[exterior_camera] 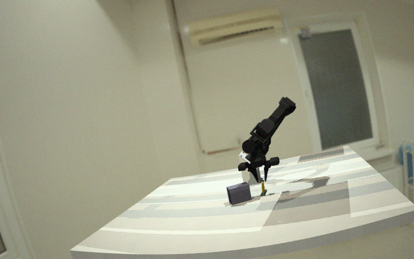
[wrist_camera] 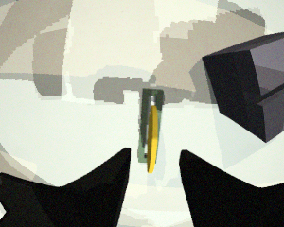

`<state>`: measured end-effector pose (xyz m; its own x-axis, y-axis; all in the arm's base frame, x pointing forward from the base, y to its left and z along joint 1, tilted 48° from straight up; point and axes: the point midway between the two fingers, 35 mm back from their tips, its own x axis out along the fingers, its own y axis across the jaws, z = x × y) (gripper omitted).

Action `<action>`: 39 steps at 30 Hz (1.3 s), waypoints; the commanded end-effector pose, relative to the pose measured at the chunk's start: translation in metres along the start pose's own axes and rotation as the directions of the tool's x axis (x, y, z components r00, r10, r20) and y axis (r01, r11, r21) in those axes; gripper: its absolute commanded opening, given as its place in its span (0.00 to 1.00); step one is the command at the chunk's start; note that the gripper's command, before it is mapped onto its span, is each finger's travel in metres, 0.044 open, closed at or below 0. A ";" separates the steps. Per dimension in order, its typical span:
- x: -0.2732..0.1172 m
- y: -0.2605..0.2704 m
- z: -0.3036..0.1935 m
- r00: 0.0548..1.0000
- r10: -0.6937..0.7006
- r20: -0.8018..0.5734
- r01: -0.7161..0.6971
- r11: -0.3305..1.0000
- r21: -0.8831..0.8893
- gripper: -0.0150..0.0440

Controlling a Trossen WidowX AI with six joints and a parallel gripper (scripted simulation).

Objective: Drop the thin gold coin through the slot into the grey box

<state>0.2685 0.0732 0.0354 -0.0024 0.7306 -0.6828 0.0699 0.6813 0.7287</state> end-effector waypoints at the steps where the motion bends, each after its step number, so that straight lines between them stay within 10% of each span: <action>1: 0.008 0.000 -0.001 1.000 0.005 -0.006 -0.005 1.000 0.008 0.53; 28: 0.048 0.002 -0.003 1.000 0.010 -0.007 -0.010 1.000 0.007 0.53; 34: 0.048 0.002 -0.003 1.000 0.010 -0.007 -0.010 1.000 0.007 0.26; 39: 0.048 0.002 -0.003 1.000 0.010 -0.007 -0.010 1.000 0.007 0.25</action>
<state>0.2653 0.1091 0.0039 -0.0086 0.7355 -0.6775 0.0731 0.6761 0.7331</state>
